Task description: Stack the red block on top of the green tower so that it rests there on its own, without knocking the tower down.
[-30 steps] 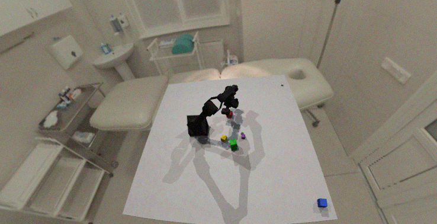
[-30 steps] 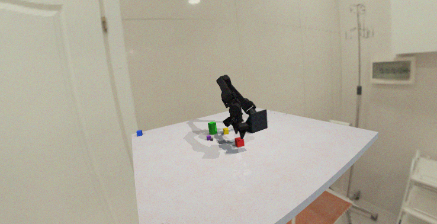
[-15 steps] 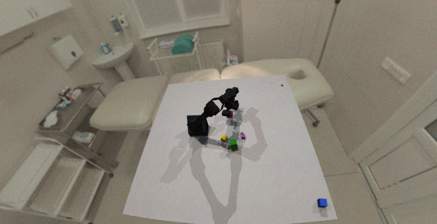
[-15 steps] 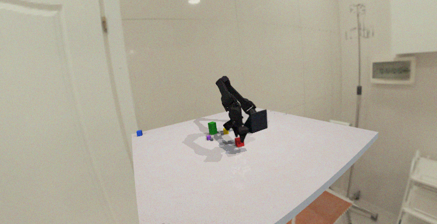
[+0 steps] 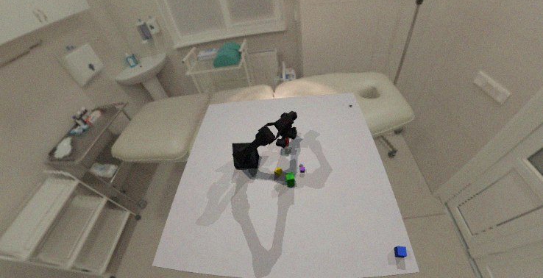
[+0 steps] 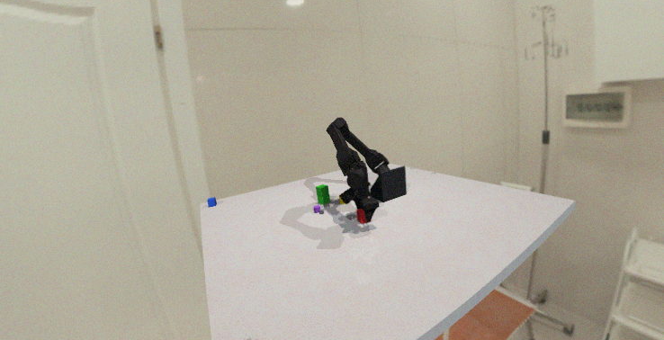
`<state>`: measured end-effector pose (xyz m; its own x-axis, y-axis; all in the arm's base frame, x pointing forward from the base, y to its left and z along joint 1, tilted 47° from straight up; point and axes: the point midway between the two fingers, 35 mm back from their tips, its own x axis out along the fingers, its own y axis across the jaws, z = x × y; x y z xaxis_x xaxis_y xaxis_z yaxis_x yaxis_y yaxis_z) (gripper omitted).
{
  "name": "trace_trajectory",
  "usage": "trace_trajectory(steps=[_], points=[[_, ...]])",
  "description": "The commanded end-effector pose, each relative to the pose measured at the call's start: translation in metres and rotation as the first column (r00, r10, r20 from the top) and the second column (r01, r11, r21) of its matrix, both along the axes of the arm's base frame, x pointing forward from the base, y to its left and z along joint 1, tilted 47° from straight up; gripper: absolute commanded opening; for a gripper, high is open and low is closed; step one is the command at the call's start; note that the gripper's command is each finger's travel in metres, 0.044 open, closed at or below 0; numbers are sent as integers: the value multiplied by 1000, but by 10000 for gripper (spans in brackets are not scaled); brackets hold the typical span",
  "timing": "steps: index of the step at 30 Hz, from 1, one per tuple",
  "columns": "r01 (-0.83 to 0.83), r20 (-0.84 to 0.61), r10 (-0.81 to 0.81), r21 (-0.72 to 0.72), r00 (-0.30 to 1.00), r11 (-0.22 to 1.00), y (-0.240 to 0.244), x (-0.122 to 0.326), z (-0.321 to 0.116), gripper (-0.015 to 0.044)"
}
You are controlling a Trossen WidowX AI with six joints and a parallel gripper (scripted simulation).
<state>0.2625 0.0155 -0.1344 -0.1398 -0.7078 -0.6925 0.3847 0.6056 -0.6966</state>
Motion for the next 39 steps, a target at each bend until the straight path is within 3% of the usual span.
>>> trace_trajectory(steps=[1, 12, 21, 28, 34, 39], points=[[-4, -1, 4, -5, 1000, 1000, -3, -1, -2, 440], [-4, -1, 4, -5, 1000, 1000, -3, -1, -2, 440], [-4, -1, 4, -5, 1000, 1000, -3, -1, -2, 204], [-4, -1, 4, -5, 1000, 1000, -3, -1, -2, 157], [-5, -1, 5, -4, 1000, 1000, 11, 2, 11, 0], [-5, -1, 5, -3, 1000, 1000, 31, 5, 30, 0]])
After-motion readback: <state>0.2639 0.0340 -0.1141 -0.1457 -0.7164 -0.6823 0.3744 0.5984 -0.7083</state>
